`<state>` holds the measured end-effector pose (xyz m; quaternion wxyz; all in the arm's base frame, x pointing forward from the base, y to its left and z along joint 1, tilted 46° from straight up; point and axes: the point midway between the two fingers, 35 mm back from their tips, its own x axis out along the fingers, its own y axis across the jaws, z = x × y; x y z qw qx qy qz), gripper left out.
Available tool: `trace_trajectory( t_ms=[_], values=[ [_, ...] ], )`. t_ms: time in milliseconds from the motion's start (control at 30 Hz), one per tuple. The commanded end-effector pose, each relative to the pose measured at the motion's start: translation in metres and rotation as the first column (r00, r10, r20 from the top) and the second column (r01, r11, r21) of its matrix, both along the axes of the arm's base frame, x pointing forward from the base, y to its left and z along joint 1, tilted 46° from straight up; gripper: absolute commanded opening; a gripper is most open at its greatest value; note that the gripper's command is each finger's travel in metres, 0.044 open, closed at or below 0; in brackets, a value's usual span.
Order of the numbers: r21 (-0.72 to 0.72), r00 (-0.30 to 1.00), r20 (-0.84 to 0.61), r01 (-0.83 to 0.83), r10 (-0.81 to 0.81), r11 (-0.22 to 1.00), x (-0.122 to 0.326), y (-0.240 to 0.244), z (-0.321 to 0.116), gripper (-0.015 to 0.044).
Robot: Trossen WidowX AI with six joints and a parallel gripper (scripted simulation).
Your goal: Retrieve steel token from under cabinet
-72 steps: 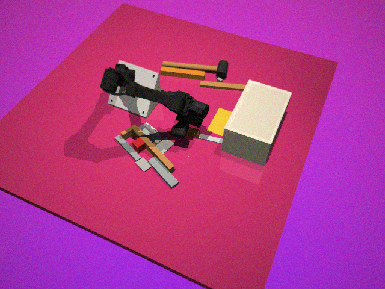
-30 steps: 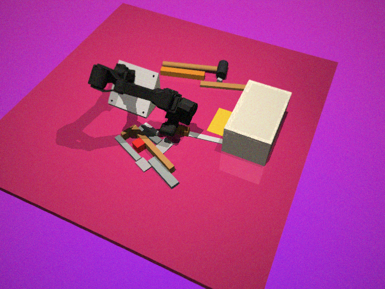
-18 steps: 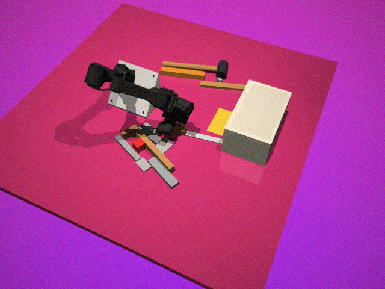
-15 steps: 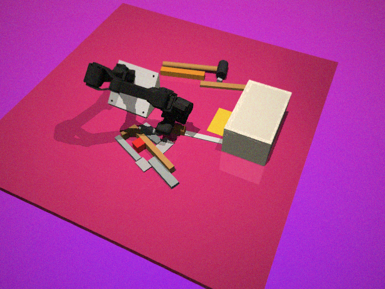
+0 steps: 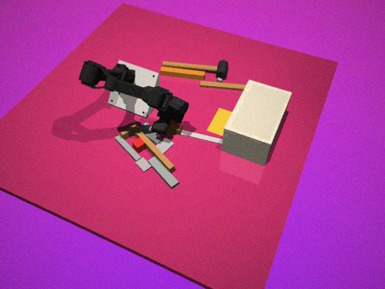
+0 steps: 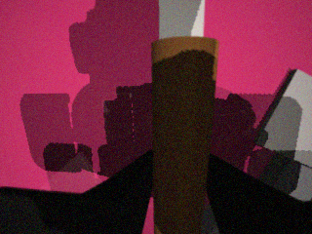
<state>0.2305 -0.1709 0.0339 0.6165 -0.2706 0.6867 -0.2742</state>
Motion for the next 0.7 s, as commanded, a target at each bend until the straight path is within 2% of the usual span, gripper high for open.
trace_trajectory(
  t_ms=[0,667],
  values=[
    [0.000,1.000,-0.010,0.001,-0.001,1.000,-0.009,0.000,0.000,0.0000],
    [0.000,1.000,-0.003,0.000,0.000,1.000,-0.018,0.003,0.000,0.0000]
  ],
)
